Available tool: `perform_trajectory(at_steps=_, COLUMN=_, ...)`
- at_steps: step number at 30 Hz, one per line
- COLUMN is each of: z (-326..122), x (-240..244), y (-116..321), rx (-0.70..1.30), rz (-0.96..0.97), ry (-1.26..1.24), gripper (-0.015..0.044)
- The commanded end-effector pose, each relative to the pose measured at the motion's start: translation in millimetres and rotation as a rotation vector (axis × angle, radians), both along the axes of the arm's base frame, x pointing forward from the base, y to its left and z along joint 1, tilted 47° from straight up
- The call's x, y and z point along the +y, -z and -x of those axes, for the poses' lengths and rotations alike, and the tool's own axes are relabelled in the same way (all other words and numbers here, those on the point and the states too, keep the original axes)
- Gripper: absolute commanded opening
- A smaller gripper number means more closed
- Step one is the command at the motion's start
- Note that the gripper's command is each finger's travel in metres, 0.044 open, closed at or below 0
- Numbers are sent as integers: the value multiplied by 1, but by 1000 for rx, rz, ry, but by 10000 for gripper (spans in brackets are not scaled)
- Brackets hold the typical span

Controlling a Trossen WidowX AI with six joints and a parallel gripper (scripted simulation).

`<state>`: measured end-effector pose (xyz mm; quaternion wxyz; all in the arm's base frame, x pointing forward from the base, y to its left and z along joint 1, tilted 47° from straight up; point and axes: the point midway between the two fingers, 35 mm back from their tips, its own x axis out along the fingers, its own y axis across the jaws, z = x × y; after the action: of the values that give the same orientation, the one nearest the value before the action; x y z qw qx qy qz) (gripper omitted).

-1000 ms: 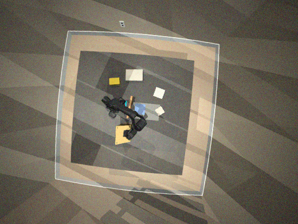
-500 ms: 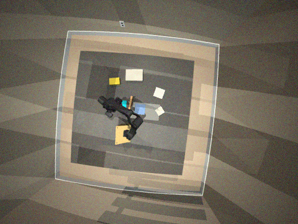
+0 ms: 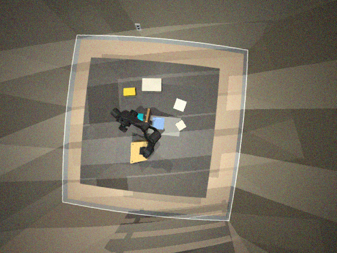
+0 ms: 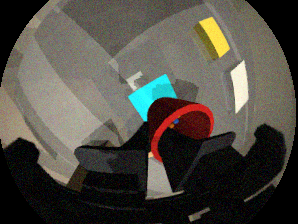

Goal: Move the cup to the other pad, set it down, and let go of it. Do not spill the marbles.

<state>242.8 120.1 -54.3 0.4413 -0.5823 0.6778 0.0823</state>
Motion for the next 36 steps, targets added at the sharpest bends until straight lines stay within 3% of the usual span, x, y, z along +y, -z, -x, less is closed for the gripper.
perform_trajectory(at_steps=1, z=0, x=-6, y=5, rx=3, rz=8, ry=-6, gripper=0)
perform_trajectory(at_steps=36, z=-4, x=-49, y=46, rx=2, rz=10, ry=-6, gripper=0)
